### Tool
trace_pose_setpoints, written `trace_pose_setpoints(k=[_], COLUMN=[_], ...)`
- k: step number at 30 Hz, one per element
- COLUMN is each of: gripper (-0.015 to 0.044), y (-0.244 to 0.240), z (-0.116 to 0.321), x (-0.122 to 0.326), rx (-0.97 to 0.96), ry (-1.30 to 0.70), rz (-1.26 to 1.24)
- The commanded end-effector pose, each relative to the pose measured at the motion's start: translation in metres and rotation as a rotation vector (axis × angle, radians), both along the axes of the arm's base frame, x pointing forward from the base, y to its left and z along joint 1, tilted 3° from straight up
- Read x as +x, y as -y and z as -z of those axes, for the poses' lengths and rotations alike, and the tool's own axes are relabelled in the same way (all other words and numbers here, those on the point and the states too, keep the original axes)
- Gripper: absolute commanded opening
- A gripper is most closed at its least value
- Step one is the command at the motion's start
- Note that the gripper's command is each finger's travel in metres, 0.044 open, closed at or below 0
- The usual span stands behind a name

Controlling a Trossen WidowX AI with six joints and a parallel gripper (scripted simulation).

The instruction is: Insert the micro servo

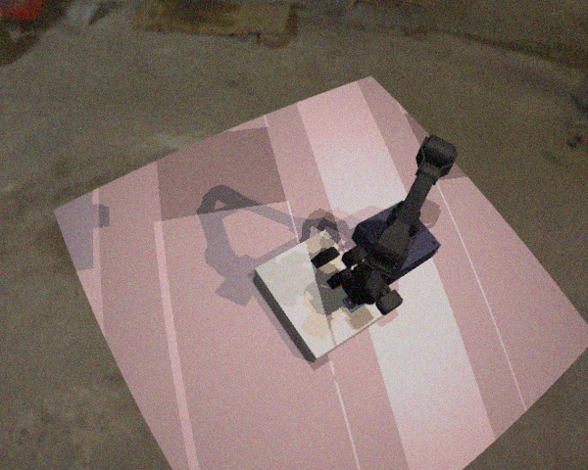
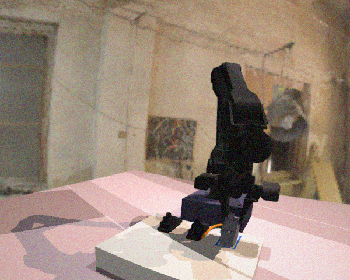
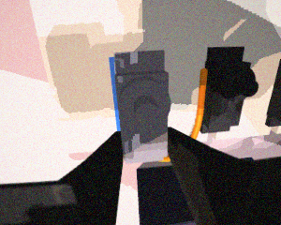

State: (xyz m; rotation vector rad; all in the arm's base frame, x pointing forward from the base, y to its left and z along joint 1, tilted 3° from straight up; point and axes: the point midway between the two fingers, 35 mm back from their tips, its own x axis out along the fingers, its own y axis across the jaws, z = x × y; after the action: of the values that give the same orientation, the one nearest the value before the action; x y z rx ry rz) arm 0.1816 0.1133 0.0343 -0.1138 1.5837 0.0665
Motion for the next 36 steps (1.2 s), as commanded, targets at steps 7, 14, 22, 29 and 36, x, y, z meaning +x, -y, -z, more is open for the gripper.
trace_pose_setpoints(k=[7,14,22,29,36], gripper=[0.0,0.0,0.0,0.0,0.0], y=[0.0,0.0,0.001,0.001,0.001], z=[0.009,0.015,0.021,0.027,0.032], x=[0.0,0.0,0.0,0.0,0.0], rx=[0.001,0.001,0.001,0.001,0.001], ry=[0.003,0.002,0.002,0.002,0.002], rz=[0.001,0.001,0.001,0.001,0.001])
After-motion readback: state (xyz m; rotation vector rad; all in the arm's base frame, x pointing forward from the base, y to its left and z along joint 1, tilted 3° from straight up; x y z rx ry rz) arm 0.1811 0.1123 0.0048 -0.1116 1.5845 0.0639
